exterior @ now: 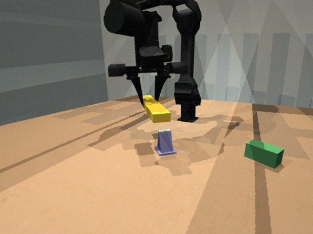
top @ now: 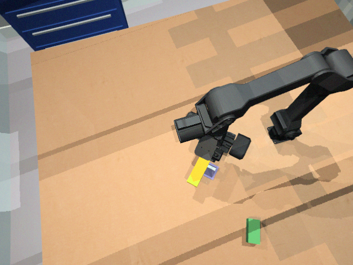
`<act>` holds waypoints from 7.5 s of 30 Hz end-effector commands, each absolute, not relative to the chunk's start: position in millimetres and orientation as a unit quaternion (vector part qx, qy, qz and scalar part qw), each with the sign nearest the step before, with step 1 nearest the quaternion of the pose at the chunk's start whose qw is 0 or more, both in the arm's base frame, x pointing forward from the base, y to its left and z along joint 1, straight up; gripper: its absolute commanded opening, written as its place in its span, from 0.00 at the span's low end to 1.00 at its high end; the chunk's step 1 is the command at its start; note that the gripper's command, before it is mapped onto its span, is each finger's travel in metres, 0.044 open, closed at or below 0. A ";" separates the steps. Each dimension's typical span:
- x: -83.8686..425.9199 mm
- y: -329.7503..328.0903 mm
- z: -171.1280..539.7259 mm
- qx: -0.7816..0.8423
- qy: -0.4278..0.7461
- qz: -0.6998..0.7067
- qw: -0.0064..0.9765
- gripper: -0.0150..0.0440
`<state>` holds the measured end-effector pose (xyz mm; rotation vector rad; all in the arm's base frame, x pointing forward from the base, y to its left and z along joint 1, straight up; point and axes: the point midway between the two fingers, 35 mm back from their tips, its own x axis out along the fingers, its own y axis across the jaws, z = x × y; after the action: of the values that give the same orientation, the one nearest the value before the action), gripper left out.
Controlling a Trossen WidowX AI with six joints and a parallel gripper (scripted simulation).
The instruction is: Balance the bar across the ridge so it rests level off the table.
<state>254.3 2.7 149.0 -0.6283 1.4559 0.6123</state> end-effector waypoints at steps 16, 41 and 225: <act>253.7 38.7 139.4 -0.284 0.640 0.280 0.657 0.25; 254.3 37.1 106.3 -0.284 0.640 0.280 0.657 0.25; 253.7 37.1 97.9 -0.284 0.640 0.280 0.657 0.54</act>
<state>253.7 37.2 97.9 -0.6419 1.4494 0.6337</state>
